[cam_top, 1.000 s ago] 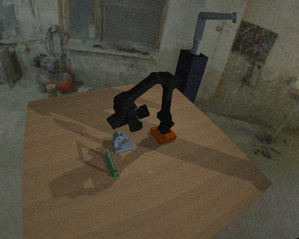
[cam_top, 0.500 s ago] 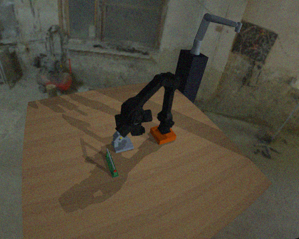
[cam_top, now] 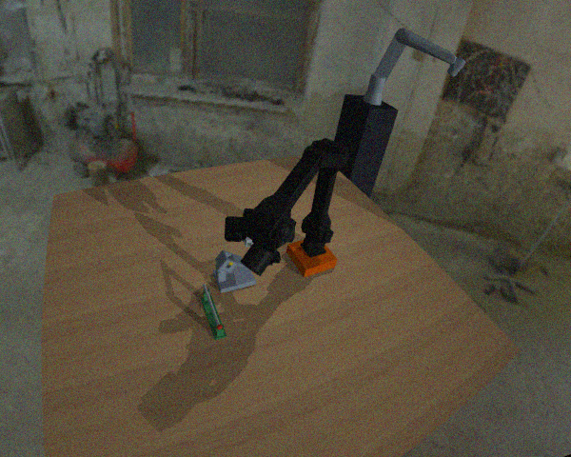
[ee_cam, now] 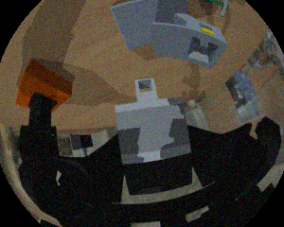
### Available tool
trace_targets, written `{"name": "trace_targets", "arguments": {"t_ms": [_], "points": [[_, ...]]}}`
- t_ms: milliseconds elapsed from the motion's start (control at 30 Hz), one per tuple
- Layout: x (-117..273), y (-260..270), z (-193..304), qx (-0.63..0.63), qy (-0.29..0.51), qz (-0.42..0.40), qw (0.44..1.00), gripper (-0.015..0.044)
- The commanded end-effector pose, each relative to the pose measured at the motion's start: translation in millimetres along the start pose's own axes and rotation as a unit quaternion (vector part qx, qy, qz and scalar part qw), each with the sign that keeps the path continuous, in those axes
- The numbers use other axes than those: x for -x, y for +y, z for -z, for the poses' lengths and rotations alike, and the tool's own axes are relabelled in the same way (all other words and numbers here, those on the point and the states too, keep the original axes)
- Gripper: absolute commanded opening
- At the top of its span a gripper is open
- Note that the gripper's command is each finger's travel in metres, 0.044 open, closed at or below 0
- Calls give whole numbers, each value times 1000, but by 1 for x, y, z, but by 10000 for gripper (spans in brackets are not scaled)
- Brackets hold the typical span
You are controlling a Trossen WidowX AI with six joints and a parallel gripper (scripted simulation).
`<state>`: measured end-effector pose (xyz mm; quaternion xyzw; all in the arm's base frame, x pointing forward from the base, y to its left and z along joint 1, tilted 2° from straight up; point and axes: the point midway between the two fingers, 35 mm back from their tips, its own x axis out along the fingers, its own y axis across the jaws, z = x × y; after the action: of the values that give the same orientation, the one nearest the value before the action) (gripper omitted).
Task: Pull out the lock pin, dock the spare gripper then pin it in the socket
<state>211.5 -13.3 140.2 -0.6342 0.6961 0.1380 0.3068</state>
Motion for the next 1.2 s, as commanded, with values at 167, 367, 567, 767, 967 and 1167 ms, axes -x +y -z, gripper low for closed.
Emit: {"name": "trace_targets", "arguments": {"t_ms": [167,367,567,767,967,1167], "points": [[16,-4,0,-61,14,83,995,0],[28,-6,-2,-103,11,141,985,0],[39,-7,-4,-140,2,192,971,0],[39,-7,-5,-142,2,193,971,0],[37,-13,-11,-156,7,189,970,0],[35,-17,-16,-164,9,186,969,0]]}}
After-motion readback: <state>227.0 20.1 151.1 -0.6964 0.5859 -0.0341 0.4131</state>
